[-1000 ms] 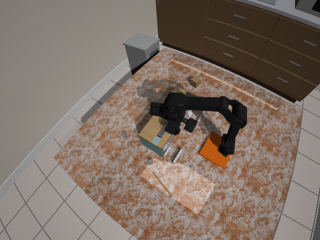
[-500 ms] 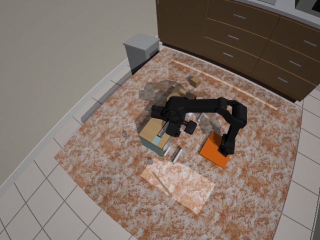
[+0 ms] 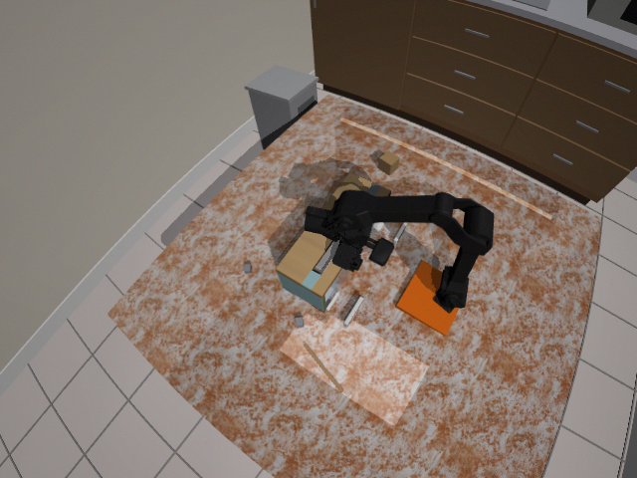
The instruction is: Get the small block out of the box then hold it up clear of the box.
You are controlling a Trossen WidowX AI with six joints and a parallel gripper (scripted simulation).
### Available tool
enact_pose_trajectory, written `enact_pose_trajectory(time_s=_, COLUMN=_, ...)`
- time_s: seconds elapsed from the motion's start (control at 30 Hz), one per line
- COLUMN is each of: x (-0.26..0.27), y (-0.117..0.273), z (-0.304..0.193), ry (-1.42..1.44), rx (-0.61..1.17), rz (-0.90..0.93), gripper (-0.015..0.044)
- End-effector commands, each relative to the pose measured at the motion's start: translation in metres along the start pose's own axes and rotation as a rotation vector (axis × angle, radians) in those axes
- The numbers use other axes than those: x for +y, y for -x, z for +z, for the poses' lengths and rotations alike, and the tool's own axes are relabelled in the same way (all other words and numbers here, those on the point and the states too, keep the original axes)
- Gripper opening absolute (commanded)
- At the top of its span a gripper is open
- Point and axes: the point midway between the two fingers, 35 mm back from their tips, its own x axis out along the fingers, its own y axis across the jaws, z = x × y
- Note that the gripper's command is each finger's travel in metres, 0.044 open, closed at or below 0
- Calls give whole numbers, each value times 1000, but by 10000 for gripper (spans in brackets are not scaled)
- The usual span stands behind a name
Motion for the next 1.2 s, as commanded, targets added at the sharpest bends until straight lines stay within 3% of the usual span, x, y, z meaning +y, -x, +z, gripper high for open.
enact_pose_trajectory(time_s=0.0, x=1, y=-5, z=-10, ry=-3, rx=5, rz=1, gripper=400)
enact_pose_trajectory(time_s=0.6, x=0, y=-20, z=-53, ry=-3, rx=8, rz=1, gripper=400)
enact_pose_trajectory(time_s=1.17, x=2, y=-16, z=-44, ry=-3, rx=8, rz=1, gripper=400)
